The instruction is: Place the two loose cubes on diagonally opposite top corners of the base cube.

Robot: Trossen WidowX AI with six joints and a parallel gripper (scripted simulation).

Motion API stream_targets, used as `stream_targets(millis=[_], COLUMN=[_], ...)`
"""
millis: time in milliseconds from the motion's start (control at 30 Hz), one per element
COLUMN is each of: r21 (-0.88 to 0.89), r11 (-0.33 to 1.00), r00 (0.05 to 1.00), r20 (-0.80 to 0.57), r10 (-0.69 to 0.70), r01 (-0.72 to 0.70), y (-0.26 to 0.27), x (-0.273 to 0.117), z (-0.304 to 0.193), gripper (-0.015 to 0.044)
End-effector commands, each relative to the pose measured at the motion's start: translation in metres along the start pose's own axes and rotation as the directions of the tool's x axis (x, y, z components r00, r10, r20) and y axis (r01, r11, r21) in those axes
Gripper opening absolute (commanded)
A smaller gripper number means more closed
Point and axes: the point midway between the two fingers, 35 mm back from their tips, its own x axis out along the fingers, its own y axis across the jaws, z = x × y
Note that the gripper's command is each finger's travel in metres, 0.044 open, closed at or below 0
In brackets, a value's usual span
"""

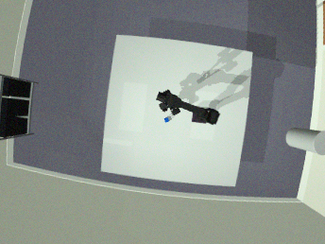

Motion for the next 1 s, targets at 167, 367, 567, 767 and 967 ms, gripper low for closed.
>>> stream_targets(millis=[167, 367, 567, 767, 967], r21=[0.185, 0.31, 0.43, 0.542, 0.646], r11=[0.983, 0.951, 0.903, 0.84, 0.763], r00=[1.0, 1.0, 1.0, 1.0, 1.0], r20=[-0.009, -0.007, -0.006, -0.005, -0.003], r10=[0.004, 0.005, 0.007, 0.008, 0.01], r01=[-0.002, -0.003, -0.003, -0.004, -0.006], y=[0.02, 0.034, 0.05, 0.066, 0.083], x=[0.008, 0.012, 0.016, 0.02, 0.023], z=[0.018, 0.031, 0.042, 0.053, 0.063], gripper=[0.0105, 0.0105, 0.0105, 0.0105, 0.0105])
